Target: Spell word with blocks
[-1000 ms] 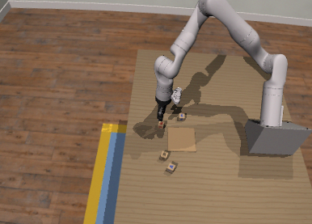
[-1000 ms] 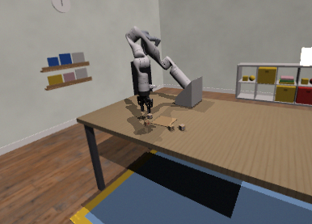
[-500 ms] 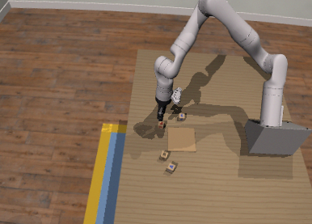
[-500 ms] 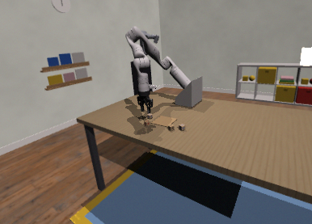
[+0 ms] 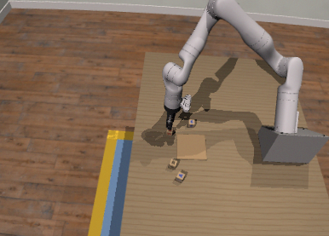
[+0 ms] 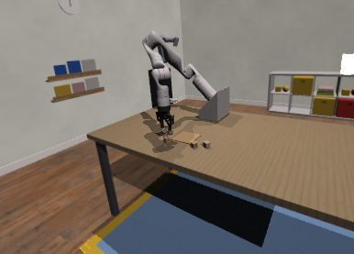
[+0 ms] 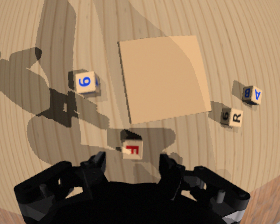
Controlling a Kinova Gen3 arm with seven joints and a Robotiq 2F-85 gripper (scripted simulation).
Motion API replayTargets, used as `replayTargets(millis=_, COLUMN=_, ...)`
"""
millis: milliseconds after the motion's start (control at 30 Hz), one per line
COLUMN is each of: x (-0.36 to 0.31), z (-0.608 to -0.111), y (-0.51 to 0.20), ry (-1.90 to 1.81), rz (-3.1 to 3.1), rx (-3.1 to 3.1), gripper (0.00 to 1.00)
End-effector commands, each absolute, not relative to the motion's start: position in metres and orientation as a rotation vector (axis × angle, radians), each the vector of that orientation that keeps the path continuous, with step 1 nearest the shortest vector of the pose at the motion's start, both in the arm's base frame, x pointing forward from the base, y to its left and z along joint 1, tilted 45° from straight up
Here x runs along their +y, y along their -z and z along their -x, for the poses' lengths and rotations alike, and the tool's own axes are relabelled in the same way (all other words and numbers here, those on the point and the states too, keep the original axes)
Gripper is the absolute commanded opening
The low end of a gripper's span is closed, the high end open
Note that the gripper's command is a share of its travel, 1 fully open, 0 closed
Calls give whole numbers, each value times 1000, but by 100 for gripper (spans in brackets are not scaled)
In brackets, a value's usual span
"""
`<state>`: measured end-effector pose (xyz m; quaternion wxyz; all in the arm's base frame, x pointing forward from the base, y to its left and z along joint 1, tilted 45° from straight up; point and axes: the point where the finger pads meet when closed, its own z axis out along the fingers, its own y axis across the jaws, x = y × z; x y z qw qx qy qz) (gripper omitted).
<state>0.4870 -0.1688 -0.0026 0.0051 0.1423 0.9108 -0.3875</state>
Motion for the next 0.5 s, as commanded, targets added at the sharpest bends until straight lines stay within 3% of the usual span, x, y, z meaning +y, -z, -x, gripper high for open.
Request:
replayTargets(millis=0, x=-175, z=-486, y=7, ry=1218, rz=-448, rx=2850, gripper=67)
replayTargets(millis=467, x=-188, z=-484, y=19, ry=1218, rz=-448, rx=2849, gripper=67)
